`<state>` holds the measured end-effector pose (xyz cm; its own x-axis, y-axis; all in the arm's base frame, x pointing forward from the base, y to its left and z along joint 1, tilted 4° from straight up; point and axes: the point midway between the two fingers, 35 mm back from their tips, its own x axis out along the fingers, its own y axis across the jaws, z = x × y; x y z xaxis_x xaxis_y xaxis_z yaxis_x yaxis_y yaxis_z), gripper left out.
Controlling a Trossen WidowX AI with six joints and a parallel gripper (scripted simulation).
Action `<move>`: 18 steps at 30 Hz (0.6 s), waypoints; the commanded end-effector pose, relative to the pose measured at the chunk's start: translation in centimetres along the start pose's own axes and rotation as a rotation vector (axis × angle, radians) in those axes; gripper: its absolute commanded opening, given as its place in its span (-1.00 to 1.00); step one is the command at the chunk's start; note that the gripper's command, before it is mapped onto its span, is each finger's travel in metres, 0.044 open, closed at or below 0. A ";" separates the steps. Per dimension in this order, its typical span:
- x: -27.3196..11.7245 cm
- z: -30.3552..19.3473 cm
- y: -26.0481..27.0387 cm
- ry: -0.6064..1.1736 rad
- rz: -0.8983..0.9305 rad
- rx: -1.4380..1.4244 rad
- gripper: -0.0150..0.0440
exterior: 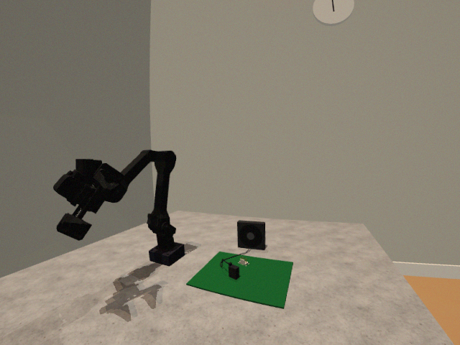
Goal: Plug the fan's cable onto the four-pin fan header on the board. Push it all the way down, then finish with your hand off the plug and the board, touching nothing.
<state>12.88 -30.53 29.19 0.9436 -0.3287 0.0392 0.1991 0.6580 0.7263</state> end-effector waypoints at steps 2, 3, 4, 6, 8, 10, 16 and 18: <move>0.0 0.0 0.0 0.000 0.000 0.000 1.00; 0.2 0.0 0.0 0.002 0.000 0.005 1.00; 0.9 -0.1 0.0 0.008 -0.001 0.018 1.00; 3.3 -0.6 -0.1 0.035 -0.011 0.066 1.00; 5.9 -1.6 0.0 0.077 -0.032 0.112 1.00; 8.5 -3.0 0.2 0.129 -0.061 0.151 1.00; 13.9 -8.6 2.3 0.294 -0.119 0.210 1.00; 14.9 -10.1 2.7 0.342 -0.150 0.211 1.00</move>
<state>27.99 -27.96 25.52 0.9614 -0.1708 -0.2159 0.2718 0.4639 0.8432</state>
